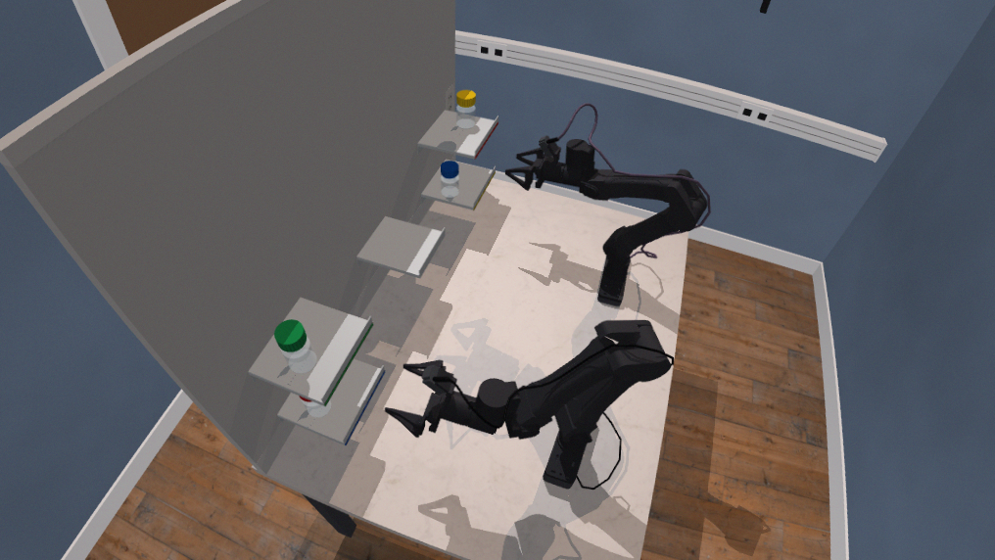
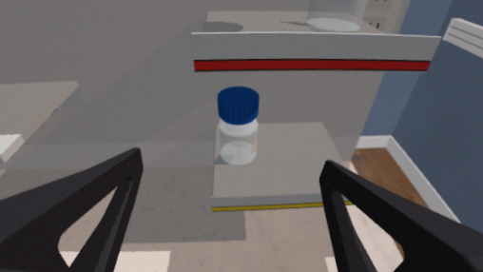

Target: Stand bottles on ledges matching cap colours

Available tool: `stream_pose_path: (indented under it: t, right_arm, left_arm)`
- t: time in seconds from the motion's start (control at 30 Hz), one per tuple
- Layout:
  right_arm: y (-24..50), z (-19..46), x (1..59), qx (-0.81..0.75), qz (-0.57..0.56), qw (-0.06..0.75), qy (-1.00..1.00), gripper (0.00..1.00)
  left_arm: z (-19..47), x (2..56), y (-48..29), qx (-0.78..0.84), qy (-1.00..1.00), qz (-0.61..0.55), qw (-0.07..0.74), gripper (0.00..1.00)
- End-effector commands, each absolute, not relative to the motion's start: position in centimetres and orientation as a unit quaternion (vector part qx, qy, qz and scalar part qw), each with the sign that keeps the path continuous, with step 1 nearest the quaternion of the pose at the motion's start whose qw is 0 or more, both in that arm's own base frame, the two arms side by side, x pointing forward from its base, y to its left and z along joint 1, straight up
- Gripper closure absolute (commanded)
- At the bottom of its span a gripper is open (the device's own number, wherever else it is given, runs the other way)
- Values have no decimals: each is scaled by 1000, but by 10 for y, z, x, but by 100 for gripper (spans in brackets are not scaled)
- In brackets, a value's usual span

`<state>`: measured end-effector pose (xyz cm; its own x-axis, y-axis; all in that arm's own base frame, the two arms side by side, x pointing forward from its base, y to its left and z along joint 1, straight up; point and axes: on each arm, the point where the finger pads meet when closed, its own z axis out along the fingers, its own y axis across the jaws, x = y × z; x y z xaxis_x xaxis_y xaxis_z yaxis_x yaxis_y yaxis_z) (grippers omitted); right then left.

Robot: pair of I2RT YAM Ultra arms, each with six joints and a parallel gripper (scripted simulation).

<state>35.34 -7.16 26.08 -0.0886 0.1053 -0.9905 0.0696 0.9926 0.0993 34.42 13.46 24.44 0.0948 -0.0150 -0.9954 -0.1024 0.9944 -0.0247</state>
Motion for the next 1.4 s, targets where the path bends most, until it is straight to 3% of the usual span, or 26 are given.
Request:
stream_pose_path:
  t: [0.0,0.47,0.9,0.97,1.37]
  right_arm:
    - [-89,268,356,52,11,679,733,0]
    - [-155,262,351,100,-24,668,737,0]
    - [-152,260,350,100,-21,668,737,0]
    - [-152,258,350,104,-16,660,744,0]
    - [-150,312,347,120,-2,631,767,0]
  left_arm:
    - [253,344,135,-39,663,34,746,0]
    - [253,344,135,-39,663,34,746,0]
    - [253,344,135,-39,663,34,746,0]
    - [258,344,139,-40,656,45,752,19]
    - [229,408,163,-58,679,70,728,19]
